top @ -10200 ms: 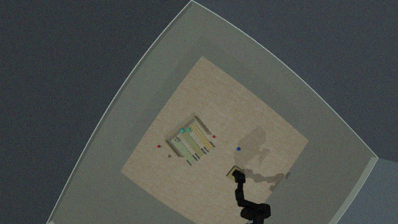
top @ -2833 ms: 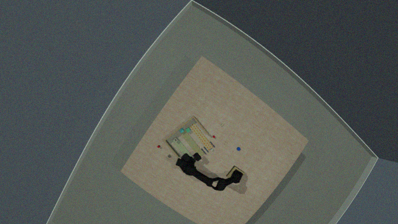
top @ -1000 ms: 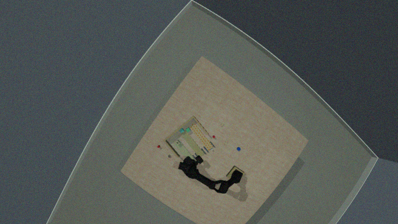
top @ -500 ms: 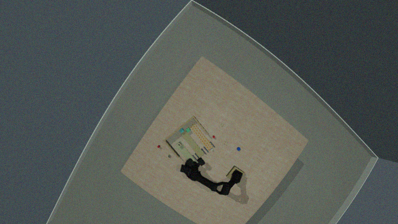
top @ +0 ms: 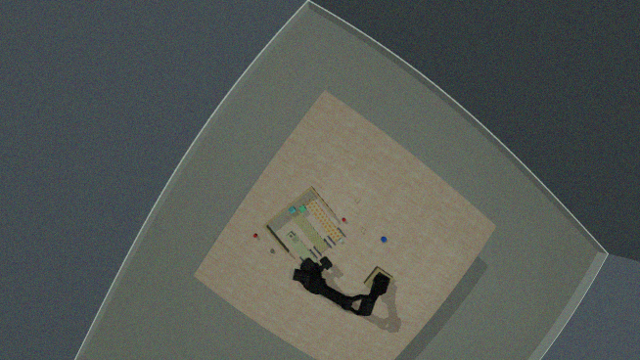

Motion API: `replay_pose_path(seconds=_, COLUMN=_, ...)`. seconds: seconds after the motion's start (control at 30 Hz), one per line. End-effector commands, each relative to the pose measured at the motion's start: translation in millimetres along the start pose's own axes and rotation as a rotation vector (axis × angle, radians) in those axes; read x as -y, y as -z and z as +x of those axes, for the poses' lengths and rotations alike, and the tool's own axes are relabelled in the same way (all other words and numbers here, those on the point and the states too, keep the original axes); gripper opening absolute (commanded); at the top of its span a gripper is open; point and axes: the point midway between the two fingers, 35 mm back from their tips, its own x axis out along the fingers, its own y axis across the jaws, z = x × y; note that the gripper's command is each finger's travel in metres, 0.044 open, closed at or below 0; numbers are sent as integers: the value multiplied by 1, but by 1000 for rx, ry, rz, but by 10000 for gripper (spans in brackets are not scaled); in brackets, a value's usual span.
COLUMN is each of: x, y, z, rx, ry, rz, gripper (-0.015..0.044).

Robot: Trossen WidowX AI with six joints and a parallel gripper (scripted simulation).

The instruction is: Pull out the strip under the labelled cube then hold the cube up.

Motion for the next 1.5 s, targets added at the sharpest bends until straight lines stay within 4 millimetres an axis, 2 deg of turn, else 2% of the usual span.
replay_pose_path(seconds=0.0, x=1, y=12, z=6, rx=-25, ry=10, rz=-3, gripper=0)
replay_pose_path(seconds=1.47, x=3, y=83, z=6, rx=-32, ry=9, rz=-2, gripper=0)
